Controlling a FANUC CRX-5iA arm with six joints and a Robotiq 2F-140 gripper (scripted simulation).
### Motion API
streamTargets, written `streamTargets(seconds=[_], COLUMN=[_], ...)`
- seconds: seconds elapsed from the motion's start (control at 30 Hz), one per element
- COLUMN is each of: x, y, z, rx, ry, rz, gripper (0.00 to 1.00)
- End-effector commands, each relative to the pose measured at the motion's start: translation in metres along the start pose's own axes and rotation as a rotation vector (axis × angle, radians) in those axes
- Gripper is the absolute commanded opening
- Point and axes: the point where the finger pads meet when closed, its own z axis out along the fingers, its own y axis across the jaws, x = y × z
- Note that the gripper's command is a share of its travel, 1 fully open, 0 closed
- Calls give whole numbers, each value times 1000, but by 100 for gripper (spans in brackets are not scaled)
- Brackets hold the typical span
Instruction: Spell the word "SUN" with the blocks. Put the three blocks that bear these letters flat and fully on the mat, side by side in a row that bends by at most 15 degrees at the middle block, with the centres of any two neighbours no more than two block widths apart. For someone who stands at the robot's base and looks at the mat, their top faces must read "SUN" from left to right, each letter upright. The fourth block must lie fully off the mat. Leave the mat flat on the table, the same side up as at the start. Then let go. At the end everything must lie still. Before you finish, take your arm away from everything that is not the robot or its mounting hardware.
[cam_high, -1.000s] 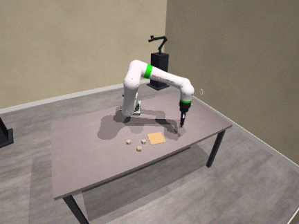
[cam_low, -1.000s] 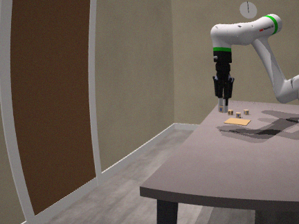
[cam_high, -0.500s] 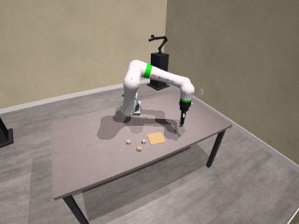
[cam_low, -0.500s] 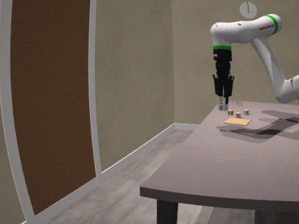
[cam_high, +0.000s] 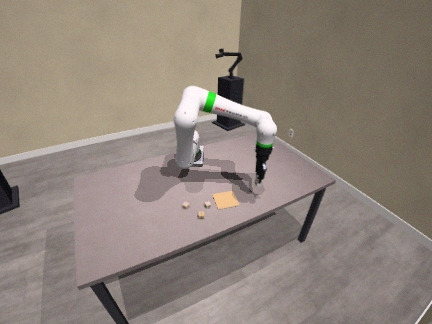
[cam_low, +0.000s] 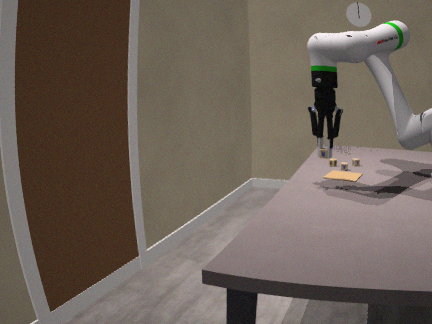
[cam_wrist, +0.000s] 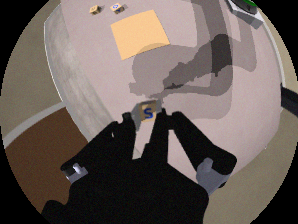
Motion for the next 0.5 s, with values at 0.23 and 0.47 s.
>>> streamTargets(seconds=[0.23, 0.47], x=[25, 41], y=[-1, 0], z=[-3, -4], rx=[-5, -5], ry=[-5, -5], rz=[-314, -503], gripper=[16, 16])
